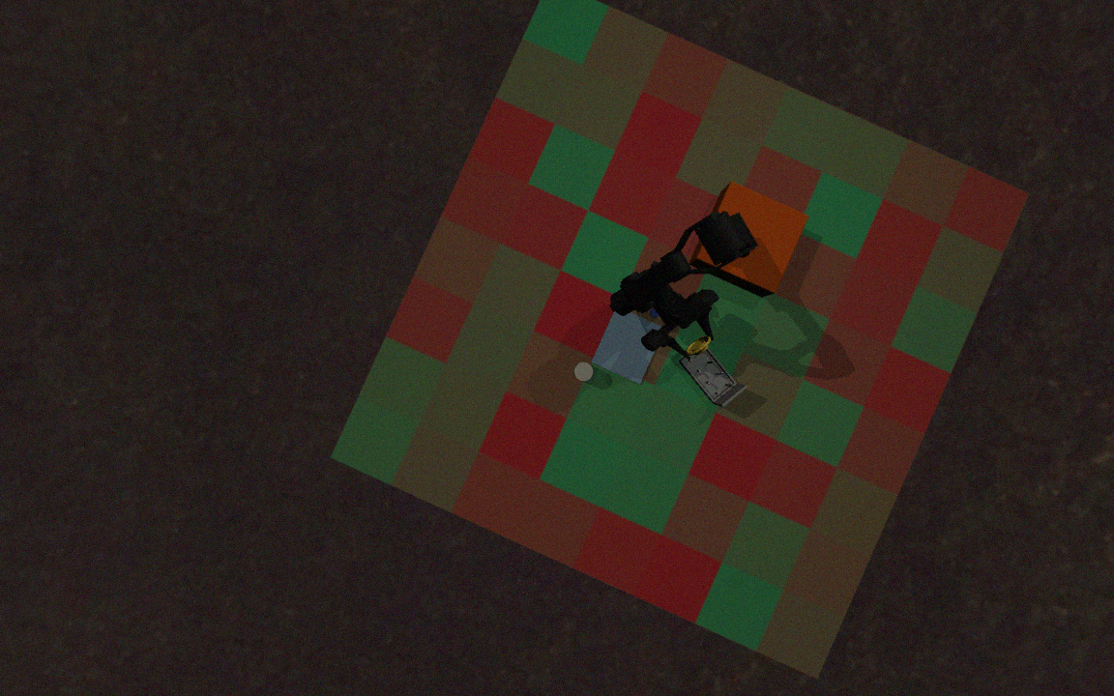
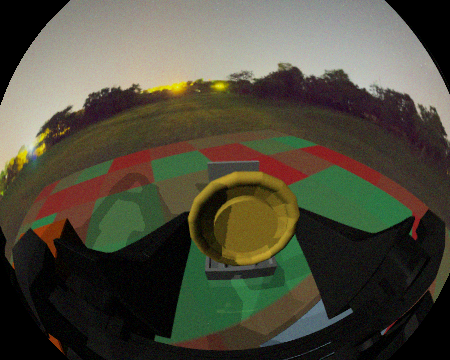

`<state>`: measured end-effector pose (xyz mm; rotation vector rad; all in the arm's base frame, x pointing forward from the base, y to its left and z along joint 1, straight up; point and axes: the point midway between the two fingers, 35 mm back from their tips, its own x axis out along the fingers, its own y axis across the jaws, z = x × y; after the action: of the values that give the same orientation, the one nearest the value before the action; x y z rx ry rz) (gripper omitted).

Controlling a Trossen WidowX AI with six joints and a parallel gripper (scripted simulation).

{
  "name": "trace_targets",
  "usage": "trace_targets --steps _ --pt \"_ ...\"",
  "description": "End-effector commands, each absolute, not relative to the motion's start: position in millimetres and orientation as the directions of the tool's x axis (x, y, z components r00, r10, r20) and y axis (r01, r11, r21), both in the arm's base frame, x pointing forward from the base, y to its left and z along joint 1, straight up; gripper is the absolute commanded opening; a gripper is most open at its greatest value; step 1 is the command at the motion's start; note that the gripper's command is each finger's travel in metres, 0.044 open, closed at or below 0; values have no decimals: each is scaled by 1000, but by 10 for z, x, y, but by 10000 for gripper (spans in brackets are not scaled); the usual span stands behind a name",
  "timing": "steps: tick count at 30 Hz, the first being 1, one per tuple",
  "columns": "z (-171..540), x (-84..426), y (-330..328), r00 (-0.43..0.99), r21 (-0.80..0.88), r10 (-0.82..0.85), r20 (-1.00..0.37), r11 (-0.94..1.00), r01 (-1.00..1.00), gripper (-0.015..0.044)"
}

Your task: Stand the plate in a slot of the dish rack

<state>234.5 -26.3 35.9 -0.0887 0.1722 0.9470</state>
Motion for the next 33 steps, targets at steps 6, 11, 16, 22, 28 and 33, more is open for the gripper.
trace_targets --steps 6,11,16,22,28,33 --pt "324 2359 -259 581 -11 794 -177 589 -808 0" --pt "205 2391 -216 579 -8 795 -181 587 -809 0" --pt "125 2424 -176 578 -9 795 -184 587 -810 0" --pt "67 2464 -132 579 -16 794 -186 587 -810 0" --pt "52 2499 -87 578 -16 793 -190 586 -810 0" --pt "58 2530 -46 578 -16 793 -191 586 -810 0"
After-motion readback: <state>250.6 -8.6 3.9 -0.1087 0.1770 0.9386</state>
